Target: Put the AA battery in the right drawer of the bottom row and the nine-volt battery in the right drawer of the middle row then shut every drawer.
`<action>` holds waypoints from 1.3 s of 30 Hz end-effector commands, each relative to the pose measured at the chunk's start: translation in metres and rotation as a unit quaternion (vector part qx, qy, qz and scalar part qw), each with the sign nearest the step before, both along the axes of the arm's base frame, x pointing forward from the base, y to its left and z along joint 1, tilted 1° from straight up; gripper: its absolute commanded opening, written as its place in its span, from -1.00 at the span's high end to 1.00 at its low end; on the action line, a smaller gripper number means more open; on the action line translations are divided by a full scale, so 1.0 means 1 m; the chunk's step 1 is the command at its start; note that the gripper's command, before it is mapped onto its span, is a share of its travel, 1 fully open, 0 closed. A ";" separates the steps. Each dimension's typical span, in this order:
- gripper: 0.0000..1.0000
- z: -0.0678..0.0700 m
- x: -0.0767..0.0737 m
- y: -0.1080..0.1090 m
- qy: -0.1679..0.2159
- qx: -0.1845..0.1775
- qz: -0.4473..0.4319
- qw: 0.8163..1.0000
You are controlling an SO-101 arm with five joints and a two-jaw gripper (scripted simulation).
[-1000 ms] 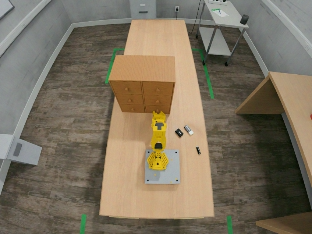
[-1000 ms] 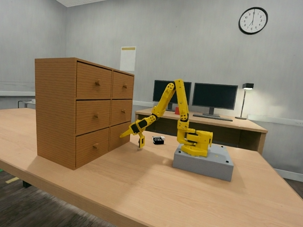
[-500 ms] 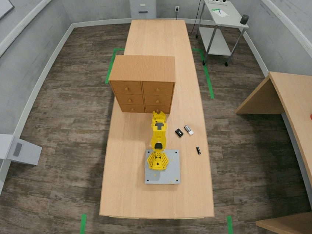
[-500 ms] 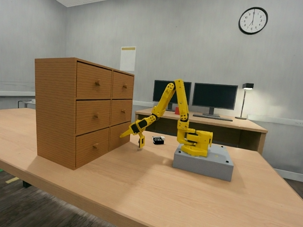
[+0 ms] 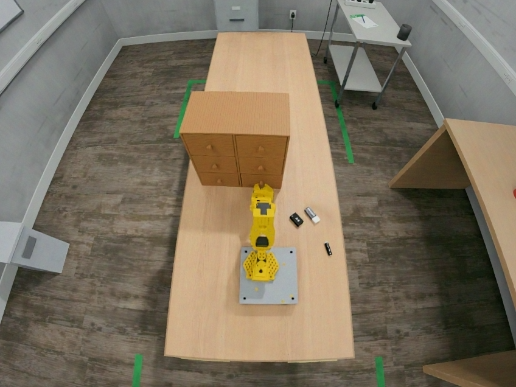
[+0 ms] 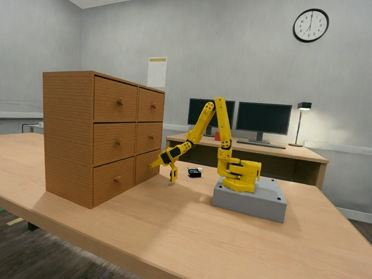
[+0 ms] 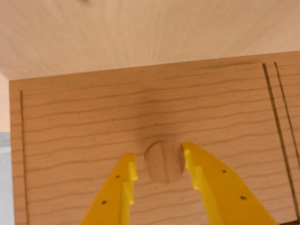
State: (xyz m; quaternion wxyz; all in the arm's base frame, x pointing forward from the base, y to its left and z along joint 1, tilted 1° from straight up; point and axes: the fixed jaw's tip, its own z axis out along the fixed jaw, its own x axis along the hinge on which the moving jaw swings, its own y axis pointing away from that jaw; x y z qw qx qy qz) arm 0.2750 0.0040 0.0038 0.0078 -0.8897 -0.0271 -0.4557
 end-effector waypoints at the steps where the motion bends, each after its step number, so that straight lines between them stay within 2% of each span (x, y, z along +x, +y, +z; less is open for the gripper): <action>1: 0.79 0.000 0.002 -0.005 -0.004 -0.004 -0.007 1.000; 17: 1.00 0.000 0.002 -0.005 -0.004 -0.004 -0.007 1.000; 39: 1.00 0.000 -0.001 -0.003 -0.004 -0.003 -0.006 1.000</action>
